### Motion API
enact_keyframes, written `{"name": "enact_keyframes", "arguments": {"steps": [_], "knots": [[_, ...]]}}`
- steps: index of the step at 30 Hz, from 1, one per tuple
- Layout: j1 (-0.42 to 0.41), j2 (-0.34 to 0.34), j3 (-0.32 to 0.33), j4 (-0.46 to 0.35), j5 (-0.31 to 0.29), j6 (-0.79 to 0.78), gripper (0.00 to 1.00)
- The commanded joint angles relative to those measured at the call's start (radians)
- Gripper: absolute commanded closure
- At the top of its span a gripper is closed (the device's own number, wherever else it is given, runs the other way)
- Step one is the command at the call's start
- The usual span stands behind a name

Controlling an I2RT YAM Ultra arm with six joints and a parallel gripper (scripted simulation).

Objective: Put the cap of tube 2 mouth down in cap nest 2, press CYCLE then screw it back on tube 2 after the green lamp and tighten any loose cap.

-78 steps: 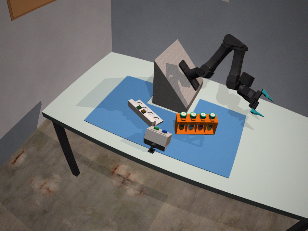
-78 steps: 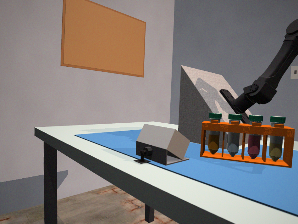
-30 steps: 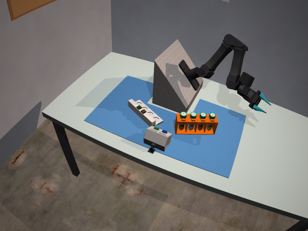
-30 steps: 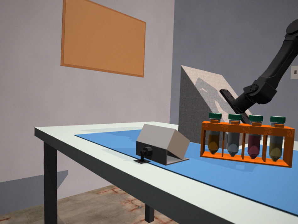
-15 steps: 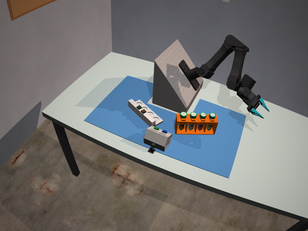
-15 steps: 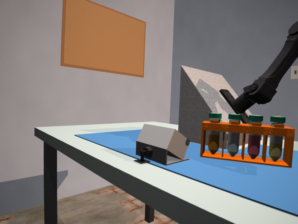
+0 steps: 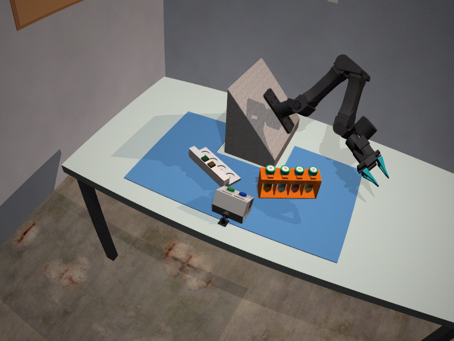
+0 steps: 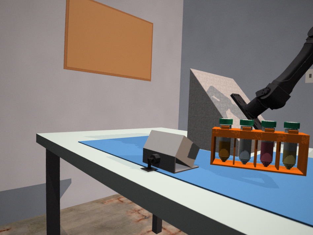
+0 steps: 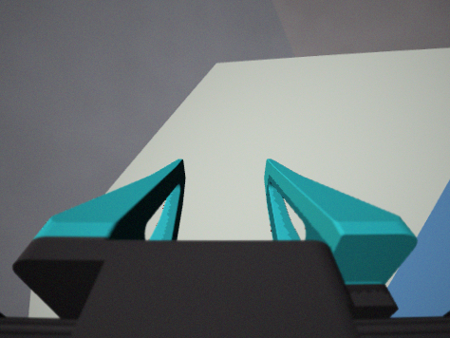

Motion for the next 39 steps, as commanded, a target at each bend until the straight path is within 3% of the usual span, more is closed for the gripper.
{"name": "enact_keyframes", "arguments": {"steps": [1,2,4,7,10,15,19,21,24,27,32,35,39], "knots": [[-0.025,-0.014,0.026,-0.095,-0.003,-0.065,0.51],[-0.032,-0.010,0.032,-0.116,-0.005,-0.079,0.51],[-0.051,0.028,0.026,-0.072,-0.023,-0.072,0.51],[-0.052,0.030,0.026,-0.070,-0.023,-0.071,0.51],[-0.071,0.021,0.053,-0.185,-0.026,-0.131,0.51],[-0.099,0.064,0.051,-0.155,-0.048,-0.136,0.51],[-0.125,0.064,0.085,-0.286,-0.053,-0.206,0.51],[-0.144,0.097,0.075,-0.243,-0.072,-0.202,0.51],[-0.145,0.099,0.075,-0.241,-0.073,-0.202,0.51],[-0.163,0.093,0.110,-0.366,-0.073,-0.262,0.51],[-0.192,0.133,0.099,-0.326,-0.098,-0.267,0.51],[-0.210,0.130,0.138,-0.456,-0.096,-0.327,0.51],[-0.239,0.167,0.124,-0.412,-0.123,-0.332,0.51]]}}
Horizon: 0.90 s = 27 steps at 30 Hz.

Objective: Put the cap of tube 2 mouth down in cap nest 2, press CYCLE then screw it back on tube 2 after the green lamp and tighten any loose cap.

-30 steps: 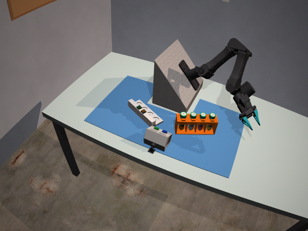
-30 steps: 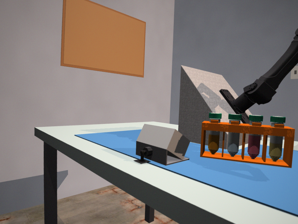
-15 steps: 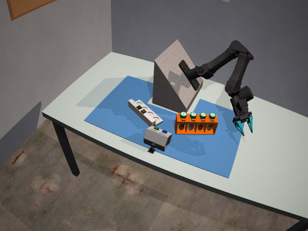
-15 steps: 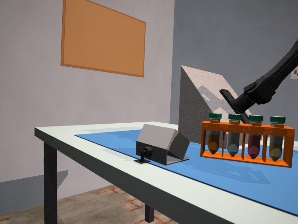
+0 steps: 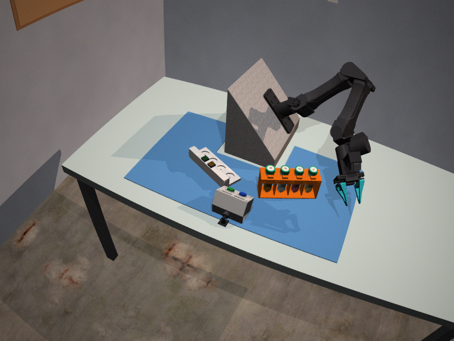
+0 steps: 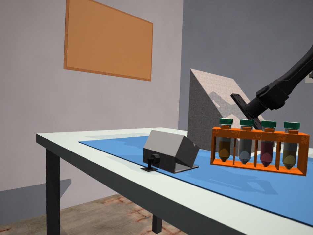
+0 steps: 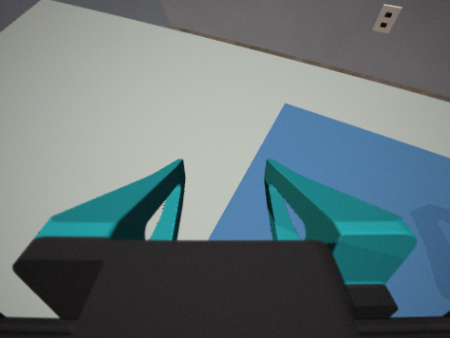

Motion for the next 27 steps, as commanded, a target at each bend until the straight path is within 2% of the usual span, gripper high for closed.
{"name": "enact_keyframes", "arguments": {"steps": [1,2,5,8,10,13,16,19,22,25,26,27], "knots": [[-0.023,0.008,0.001,-0.018,-0.008,-0.025,0.51],[-0.023,0.008,0.001,-0.018,-0.008,-0.025,0.51],[-0.041,0.008,0.044,-0.151,-0.005,-0.085,0.51],[-0.070,0.042,0.025,-0.103,-0.033,-0.090,0.51],[-0.070,0.042,0.026,-0.103,-0.033,-0.090,0.51],[-0.088,0.046,0.073,-0.240,-0.030,-0.150,0.51],[-0.117,0.077,0.050,-0.189,-0.058,-0.155,0.51],[-0.117,0.077,0.050,-0.189,-0.058,-0.155,0.51],[-0.135,0.084,0.100,-0.324,-0.055,-0.213,0.51],[-0.163,0.111,0.074,-0.274,-0.083,-0.220,0.51],[-0.163,0.111,0.074,-0.274,-0.083,-0.220,0.51],[-0.170,0.113,0.092,-0.323,-0.083,-0.240,0.51]]}}
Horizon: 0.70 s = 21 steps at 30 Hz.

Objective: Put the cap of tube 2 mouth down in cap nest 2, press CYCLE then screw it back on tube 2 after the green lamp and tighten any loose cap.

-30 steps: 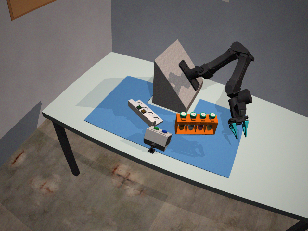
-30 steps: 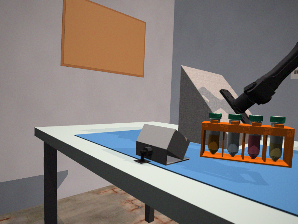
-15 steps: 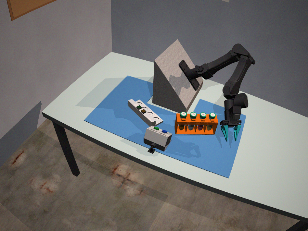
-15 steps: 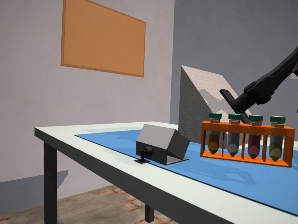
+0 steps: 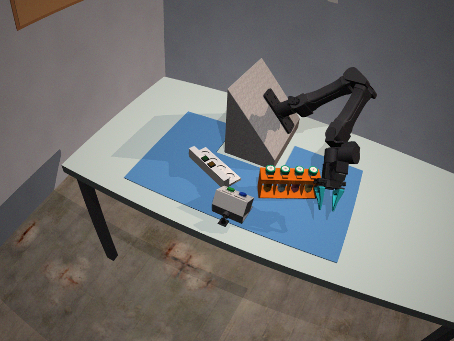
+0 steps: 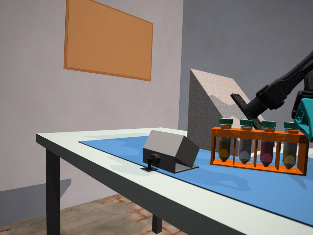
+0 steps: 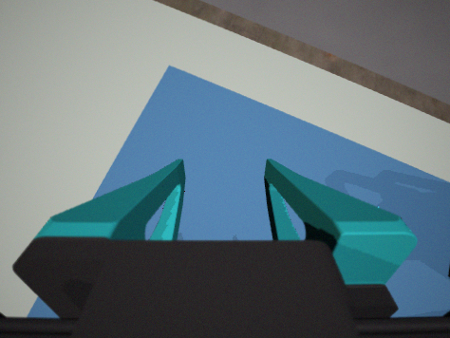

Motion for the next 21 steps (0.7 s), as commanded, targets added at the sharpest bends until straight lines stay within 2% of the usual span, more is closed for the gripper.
{"name": "enact_keyframes", "arguments": {"steps": [1,2,6,7,9,11,15,17,18,21], "knots": [[-0.031,0.003,0.036,-0.103,-0.003,-0.055,0.51],[-0.038,0.009,0.050,-0.138,-0.003,-0.072,0.51],[-0.065,0.031,0.024,-0.092,-0.029,-0.081,0.51],[-0.072,0.035,0.043,-0.142,-0.029,-0.101,0.51],[-0.072,0.035,0.043,-0.142,-0.029,-0.101,0.51],[-0.086,0.047,0.075,-0.218,-0.030,-0.135,0.51],[-0.112,0.065,0.048,-0.178,-0.054,-0.146,0.51],[-0.126,0.078,0.091,-0.278,-0.054,-0.185,0.51],[-0.134,0.085,0.099,-0.299,-0.057,-0.198,0.51],[-0.158,0.099,0.072,-0.263,-0.078,-0.211,0.51]]}}
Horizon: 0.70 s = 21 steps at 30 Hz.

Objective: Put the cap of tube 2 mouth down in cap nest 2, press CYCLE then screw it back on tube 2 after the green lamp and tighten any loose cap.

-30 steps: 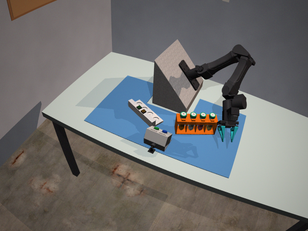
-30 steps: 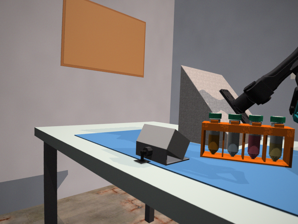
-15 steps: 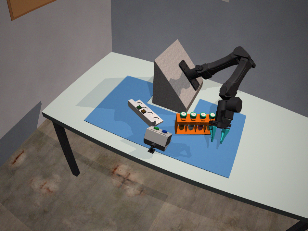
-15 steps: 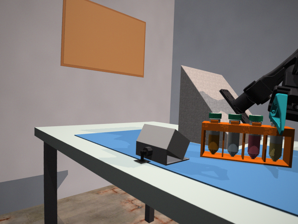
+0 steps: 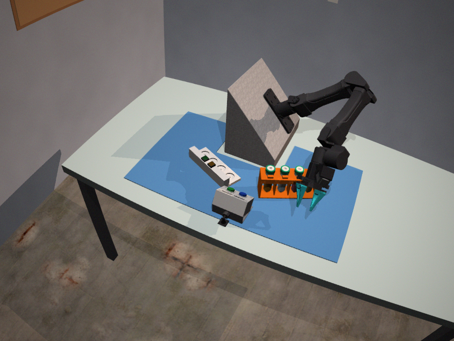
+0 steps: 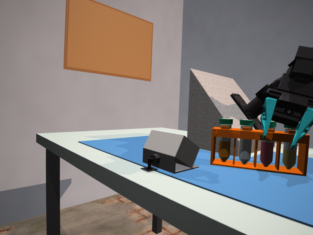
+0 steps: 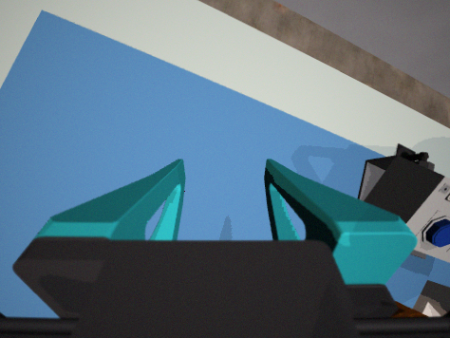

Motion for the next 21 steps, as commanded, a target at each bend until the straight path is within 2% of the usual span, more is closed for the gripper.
{"name": "enact_keyframes", "arguments": {"steps": [1,3,6,10,12,16,18,21], "knots": [[-0.032,0.001,-0.003,-0.027,-0.009,-0.032,0.51],[-0.047,0.017,0.043,-0.129,-0.011,-0.070,0.51],[-0.055,0.024,0.047,-0.143,-0.016,-0.082,0.51],[-0.078,0.035,0.022,-0.112,-0.034,-0.097,0.51],[-0.095,0.056,0.070,-0.215,-0.038,-0.135,0.51],[-0.125,0.069,0.046,-0.198,-0.059,-0.162,0.51],[-0.142,0.094,0.097,-0.301,-0.065,-0.201,0.51],[-0.163,0.101,0.081,-0.293,-0.078,-0.220,0.51]]}}
